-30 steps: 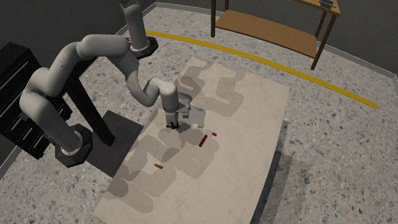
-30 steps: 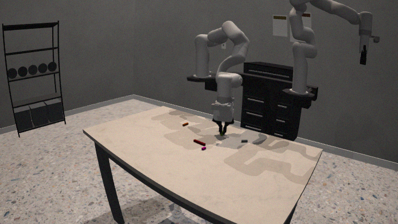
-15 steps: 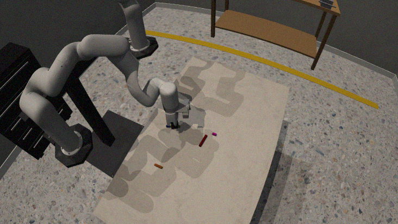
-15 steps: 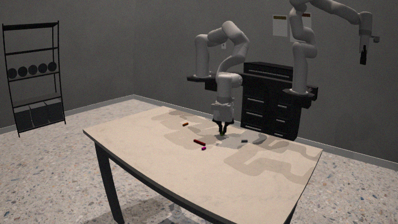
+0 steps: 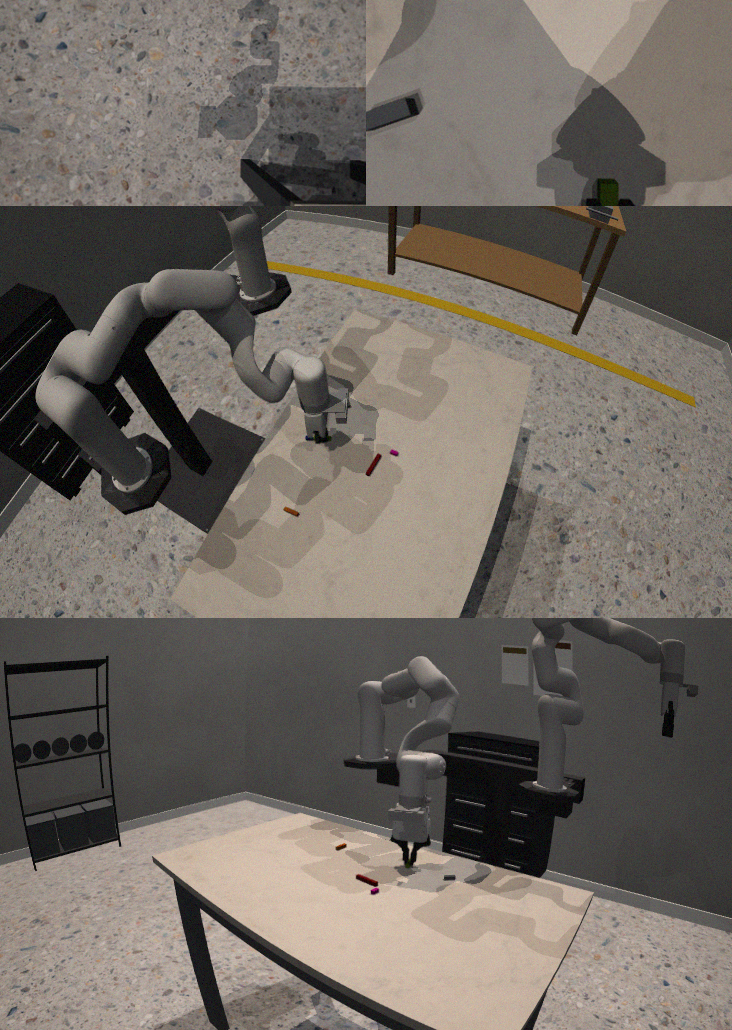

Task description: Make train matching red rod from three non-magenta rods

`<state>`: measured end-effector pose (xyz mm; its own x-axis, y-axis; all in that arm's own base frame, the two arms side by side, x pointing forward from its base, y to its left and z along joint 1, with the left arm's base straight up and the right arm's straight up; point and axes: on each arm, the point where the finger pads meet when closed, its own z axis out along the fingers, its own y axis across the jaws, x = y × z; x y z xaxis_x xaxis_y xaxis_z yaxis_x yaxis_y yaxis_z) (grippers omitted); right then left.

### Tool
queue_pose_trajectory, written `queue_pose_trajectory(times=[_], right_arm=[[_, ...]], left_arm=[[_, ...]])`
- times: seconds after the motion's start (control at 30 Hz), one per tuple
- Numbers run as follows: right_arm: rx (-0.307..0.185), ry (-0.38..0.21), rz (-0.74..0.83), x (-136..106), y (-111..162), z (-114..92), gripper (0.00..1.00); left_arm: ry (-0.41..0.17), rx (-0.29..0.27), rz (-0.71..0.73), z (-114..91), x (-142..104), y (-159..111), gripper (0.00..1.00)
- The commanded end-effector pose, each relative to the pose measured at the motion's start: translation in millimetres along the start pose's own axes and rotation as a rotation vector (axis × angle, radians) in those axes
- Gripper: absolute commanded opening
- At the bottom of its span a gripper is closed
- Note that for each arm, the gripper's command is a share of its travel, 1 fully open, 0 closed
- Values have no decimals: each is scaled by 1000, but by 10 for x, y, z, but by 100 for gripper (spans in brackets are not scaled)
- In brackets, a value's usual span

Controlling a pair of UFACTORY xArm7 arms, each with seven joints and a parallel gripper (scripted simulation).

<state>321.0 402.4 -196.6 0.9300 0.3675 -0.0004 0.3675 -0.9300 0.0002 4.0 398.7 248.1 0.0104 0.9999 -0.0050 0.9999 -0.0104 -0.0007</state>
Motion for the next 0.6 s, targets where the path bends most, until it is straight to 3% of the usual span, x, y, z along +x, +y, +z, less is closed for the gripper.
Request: queue_pose_trajectory(times=[0.0,0.57], right_arm=[[2,4,0,21,-9,-19,6],[2,4,0,2,-9,-19,6]], left_arm=[[5,-1,0,-19,13,1,100],[5,-1,0,-19,13,1,100]])
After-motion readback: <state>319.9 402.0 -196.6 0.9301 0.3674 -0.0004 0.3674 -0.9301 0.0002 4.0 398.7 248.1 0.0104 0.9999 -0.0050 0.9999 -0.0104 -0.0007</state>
